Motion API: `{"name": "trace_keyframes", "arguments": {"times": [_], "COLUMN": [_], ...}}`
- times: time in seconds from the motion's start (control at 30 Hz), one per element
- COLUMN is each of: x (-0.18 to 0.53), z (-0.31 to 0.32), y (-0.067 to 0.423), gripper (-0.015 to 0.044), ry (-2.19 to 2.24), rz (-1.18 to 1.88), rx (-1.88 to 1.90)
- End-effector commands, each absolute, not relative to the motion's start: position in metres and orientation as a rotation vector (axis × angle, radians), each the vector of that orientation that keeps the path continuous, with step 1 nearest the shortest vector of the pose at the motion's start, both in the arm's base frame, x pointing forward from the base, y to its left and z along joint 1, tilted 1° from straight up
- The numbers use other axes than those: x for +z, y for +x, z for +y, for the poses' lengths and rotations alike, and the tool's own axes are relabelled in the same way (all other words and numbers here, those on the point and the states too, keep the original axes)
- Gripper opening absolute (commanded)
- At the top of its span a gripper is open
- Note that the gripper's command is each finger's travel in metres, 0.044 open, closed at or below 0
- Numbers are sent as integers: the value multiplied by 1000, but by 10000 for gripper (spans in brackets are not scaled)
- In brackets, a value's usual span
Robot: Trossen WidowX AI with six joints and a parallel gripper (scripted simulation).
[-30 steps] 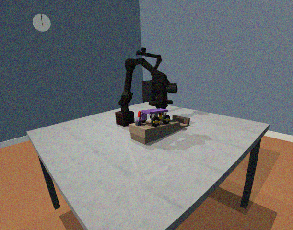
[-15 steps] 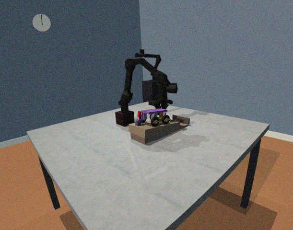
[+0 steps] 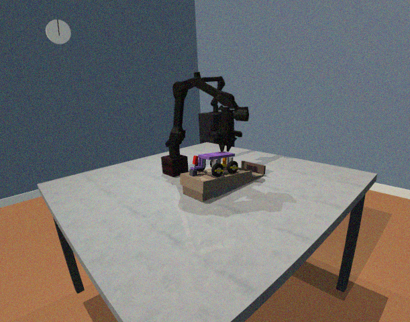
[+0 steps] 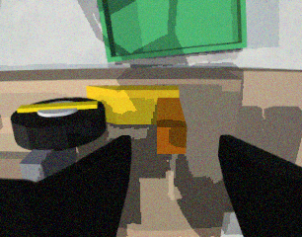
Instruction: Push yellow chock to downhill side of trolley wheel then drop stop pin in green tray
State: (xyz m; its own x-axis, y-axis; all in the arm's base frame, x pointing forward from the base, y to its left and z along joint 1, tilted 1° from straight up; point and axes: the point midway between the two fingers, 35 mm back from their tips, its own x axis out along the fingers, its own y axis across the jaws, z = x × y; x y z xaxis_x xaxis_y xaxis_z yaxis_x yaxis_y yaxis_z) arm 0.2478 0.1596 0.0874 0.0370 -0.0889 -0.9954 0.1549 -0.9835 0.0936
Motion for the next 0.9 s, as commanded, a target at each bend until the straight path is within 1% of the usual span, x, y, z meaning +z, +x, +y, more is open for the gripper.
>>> {"name": "trace_keyframes", "arguments": {"times": [0.0,0.03,0.17,0.3,0.5,0.6,0.87], "x": [101,101,92,90,112,116,126], "z": [161,161,160,164,160,159,93], "y": [248,248,248,250,269,275,305], "gripper": [190,190,295,190,190,190,190], "ry": [2141,2141,2130,2175,2457,2548,2694], "rz": [64,64,70,50,-150,-265,-899], "rx": [-2059,-2059,-2063,-2090,-2068,-2142,-2183]}}
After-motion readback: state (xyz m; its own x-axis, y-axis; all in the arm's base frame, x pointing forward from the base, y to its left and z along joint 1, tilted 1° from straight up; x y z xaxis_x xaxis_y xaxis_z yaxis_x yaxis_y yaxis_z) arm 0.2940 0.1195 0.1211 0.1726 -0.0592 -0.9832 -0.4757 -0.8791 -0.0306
